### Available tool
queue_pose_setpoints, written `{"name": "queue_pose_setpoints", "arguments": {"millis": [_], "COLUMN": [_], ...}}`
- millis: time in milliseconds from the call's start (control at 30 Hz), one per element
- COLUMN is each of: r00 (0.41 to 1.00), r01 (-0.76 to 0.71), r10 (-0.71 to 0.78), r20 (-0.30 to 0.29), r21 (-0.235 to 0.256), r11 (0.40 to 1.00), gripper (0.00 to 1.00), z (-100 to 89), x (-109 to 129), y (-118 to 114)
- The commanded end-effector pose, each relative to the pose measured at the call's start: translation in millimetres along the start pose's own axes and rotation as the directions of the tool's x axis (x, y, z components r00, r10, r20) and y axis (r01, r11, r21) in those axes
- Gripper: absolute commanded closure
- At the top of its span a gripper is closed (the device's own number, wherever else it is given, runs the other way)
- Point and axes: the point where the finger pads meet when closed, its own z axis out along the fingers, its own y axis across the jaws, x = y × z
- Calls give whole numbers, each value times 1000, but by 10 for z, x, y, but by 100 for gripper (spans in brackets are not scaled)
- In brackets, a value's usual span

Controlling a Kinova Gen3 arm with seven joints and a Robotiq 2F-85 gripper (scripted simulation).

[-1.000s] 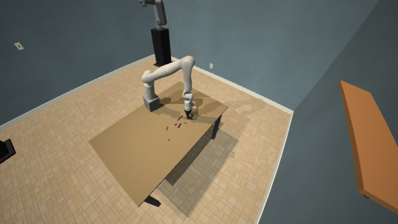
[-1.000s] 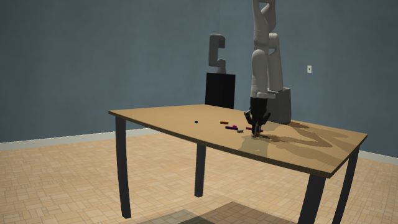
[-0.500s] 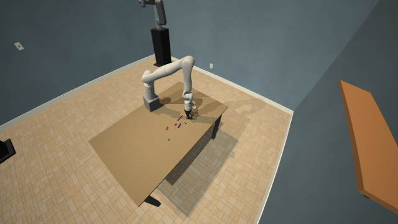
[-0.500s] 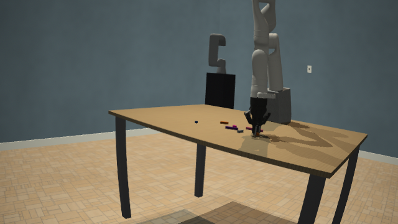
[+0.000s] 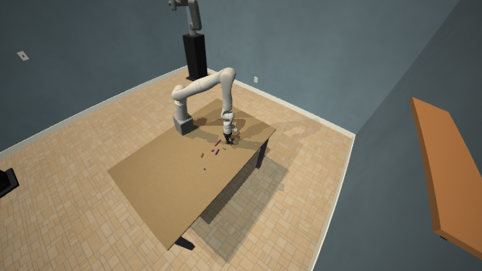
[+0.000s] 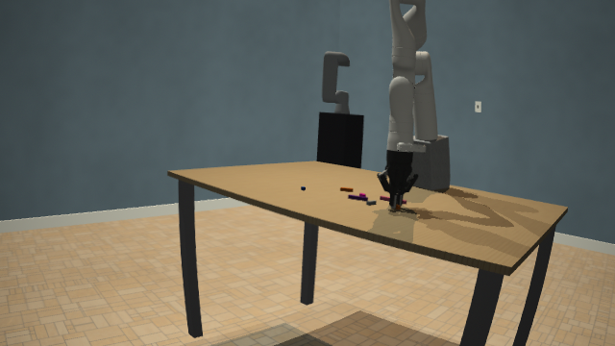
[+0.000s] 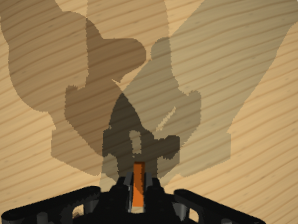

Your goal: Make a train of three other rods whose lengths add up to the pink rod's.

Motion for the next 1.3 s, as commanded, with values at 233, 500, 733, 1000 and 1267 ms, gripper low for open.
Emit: {"name": "queue_pose_setpoints", "arguments": {"millis": [233, 500, 733, 1000, 1267], "r00": [1000, 1000, 1000, 1000, 1000], "r01": [0, 0, 0, 0, 0], "r10": [0, 0, 0, 0, 0], "r20": [-1, -1, -1, -1, -1], "r21": [-1, -1, -1, -1, -1], "r11": [1000, 1000, 1000, 1000, 1000], "gripper": [95, 95, 95, 95, 95], "z": [-66, -186, -417, -662, -921], "x": [5, 5, 4, 4, 4], "y": [4, 4, 4, 4, 4]}}
